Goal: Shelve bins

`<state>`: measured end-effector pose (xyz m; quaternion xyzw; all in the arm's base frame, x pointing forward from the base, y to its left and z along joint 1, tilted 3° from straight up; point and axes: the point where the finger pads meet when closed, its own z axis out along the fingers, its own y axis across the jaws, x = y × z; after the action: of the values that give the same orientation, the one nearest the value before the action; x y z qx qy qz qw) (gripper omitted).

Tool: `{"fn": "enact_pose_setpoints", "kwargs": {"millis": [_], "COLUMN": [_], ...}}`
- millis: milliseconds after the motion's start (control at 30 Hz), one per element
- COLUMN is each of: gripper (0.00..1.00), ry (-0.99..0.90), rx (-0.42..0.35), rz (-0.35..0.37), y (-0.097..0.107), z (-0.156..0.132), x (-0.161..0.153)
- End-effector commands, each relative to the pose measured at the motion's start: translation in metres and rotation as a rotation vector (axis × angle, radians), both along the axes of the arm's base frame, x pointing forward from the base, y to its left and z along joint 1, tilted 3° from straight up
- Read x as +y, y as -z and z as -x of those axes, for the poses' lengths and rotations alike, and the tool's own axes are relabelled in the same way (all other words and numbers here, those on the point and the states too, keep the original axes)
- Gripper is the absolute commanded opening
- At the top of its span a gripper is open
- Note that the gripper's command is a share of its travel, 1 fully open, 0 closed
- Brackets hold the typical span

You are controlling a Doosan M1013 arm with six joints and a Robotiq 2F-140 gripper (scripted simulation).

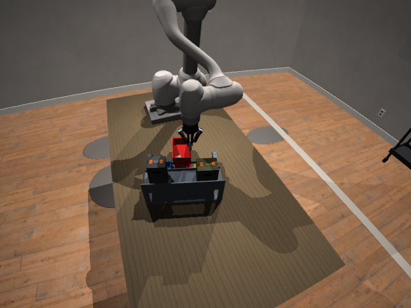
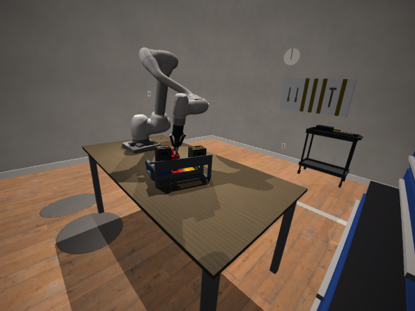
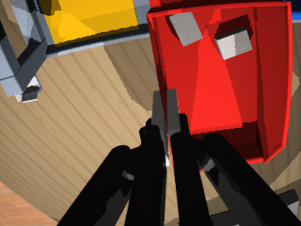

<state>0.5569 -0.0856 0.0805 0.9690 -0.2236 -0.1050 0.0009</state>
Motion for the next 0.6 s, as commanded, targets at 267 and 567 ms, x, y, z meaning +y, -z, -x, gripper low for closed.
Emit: {"fn": "enact_pose_setpoints", "kwargs": {"millis": [267, 567], "gripper": [0.1, 0.1], "ry": [0.0, 0.0], "rx": [0.0, 0.0], "rz": [0.0, 0.0], "y": [0.0, 0.0], "z": [-0.011, -0.02], "x": [-0.005, -0.01]}}
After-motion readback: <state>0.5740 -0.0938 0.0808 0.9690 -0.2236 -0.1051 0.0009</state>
